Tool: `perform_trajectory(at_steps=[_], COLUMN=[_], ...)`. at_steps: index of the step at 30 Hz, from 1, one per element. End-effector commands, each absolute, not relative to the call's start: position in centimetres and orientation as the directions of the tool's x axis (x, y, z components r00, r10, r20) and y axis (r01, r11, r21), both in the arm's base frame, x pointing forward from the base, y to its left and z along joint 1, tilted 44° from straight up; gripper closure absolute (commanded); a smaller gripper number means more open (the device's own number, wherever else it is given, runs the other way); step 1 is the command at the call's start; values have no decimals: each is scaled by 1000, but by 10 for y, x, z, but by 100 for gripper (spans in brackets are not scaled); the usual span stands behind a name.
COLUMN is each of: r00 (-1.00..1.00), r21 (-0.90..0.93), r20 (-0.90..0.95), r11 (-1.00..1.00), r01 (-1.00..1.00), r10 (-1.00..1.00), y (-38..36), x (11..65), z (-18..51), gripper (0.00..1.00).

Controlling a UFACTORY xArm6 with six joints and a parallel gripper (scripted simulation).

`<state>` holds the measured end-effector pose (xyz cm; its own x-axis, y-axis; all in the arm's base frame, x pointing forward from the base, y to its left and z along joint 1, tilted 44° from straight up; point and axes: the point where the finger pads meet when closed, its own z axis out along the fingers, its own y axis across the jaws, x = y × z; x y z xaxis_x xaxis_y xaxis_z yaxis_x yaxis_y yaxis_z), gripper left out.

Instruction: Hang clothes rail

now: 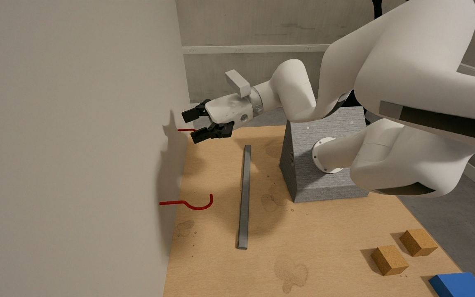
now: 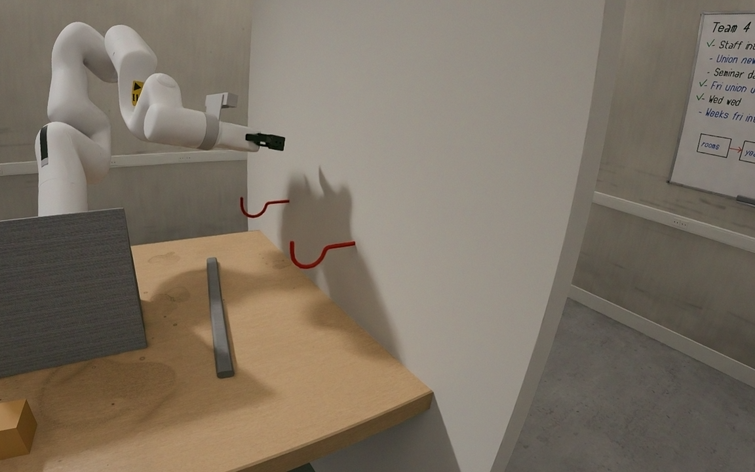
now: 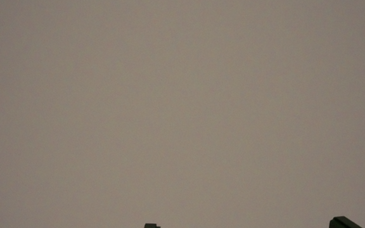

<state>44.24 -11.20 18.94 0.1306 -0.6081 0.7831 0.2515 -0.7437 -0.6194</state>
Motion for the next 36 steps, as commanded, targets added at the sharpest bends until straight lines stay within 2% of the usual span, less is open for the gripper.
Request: perform_trajectory(at_steps=[1,17,36], r00=[128,128,362], r21=[-618,-618,-497], r20=[784,784,858], r11=[-745,-745,-769], r01=[252,252,402], r10=[-607,-607,-364], y=[-113,-113,-63], x=[443,443,423], z=[190,190,144], gripper=[0,0,0])
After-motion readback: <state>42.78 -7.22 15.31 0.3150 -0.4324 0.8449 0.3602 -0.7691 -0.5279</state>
